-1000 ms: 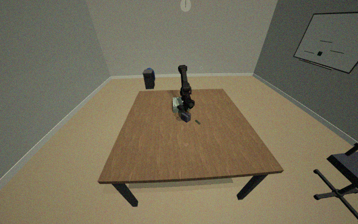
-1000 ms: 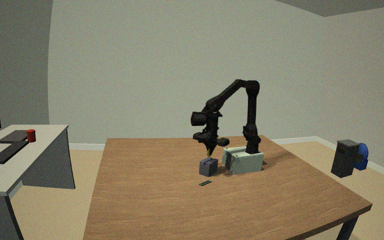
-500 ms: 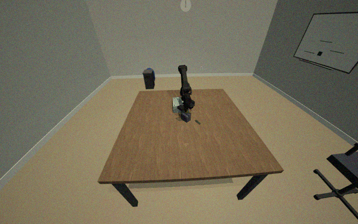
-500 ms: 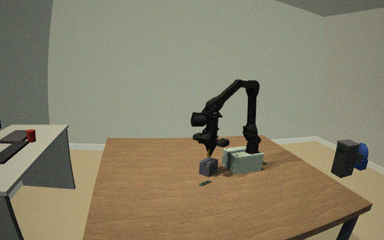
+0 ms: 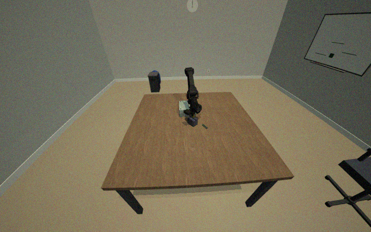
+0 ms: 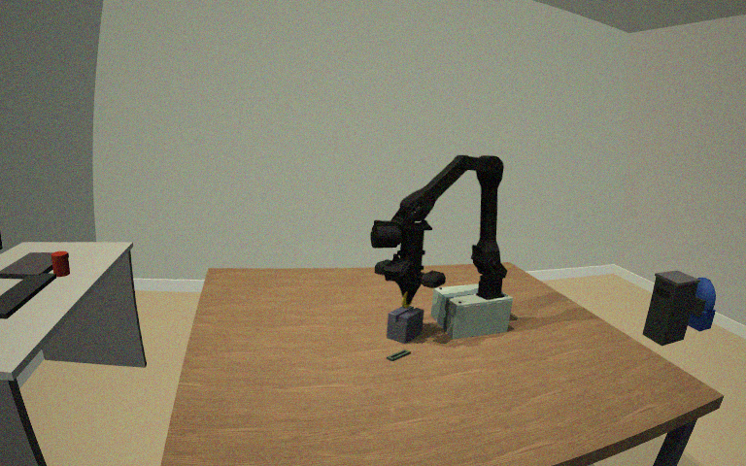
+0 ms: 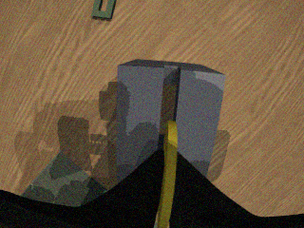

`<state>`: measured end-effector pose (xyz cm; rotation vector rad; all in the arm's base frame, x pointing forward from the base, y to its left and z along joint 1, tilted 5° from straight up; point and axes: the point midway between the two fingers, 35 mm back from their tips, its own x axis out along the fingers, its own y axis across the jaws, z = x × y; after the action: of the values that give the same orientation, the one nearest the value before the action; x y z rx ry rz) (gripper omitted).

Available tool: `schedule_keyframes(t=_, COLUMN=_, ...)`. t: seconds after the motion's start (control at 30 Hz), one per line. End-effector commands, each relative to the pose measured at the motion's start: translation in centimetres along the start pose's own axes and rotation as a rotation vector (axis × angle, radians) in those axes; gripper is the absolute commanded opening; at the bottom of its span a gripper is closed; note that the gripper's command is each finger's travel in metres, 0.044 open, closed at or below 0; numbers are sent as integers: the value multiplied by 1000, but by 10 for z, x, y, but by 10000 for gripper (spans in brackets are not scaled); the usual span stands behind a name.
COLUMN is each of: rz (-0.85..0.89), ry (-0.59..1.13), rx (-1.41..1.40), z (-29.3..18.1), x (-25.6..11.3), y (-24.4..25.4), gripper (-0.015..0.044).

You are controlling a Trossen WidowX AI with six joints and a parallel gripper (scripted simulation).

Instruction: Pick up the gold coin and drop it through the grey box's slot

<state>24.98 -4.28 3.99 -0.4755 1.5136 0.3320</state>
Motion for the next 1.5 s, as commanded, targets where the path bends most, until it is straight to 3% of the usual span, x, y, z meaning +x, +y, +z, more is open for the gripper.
schedule_keyframes(t=0.0, rz=2, ry=3, rx=-3, z=0, x=3, y=0, gripper=0)
schedule_keyframes(t=0.67, rz=2, ry=4, rx=-6, z=-1, x=11, y=1, gripper=0)
schedule_keyframes(t=0.87, rz=0, ry=0, rx=-2, z=0, x=8, y=0, gripper=157)
schedule_keyframes(t=1.17, rz=0, ry=0, rx=-2, z=0, x=8, y=0, gripper=161)
schedule_keyframes(t=1.47, rz=2, ry=1, rx=-3, z=0, x=-19, y=0, gripper=397)
